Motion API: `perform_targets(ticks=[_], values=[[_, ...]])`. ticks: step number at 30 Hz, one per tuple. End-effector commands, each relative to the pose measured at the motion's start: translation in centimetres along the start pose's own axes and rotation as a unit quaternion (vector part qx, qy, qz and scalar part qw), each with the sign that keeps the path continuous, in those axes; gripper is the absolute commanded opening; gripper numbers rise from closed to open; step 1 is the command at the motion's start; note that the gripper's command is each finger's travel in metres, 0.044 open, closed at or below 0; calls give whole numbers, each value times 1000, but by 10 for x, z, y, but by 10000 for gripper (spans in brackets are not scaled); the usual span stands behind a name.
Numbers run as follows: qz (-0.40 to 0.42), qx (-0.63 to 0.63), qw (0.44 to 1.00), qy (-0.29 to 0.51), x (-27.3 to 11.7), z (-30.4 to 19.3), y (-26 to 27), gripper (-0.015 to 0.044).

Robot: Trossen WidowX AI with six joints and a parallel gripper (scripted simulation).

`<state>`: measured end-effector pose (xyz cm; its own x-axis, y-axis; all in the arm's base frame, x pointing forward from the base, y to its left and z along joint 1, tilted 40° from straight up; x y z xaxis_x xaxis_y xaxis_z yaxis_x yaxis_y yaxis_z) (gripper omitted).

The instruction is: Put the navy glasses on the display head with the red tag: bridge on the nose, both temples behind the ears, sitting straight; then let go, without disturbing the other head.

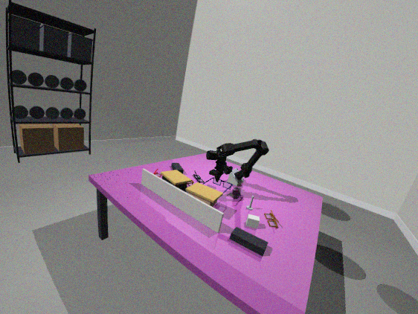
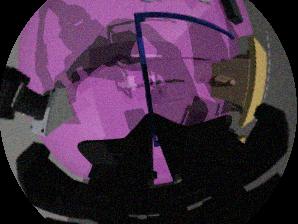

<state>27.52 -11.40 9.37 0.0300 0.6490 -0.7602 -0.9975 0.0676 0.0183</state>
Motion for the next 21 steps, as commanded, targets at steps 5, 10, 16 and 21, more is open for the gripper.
perform_targets(ticks=[5, 10, 16, 21], values=[[-1, 2, 1000, 1, 1, 3, -9, 0], [-4, 2, 1000, 3, 2, 4, -15, 0], [-5, 2, 1000, 3, 1, 6, -23, 0], [-5, 2, 1000, 3, 1, 8, -30, 0]])
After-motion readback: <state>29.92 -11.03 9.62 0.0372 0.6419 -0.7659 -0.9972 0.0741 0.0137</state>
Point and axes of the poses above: the point midway between the two fingers, 35 mm back from their tips, its own x axis out along the fingers, its own y axis across the jaws, z = x × y, the point moved 9 cm from there along -x, back along the fingers, and after that the axes turned 11 degrees about x, right-handed, at the moved point
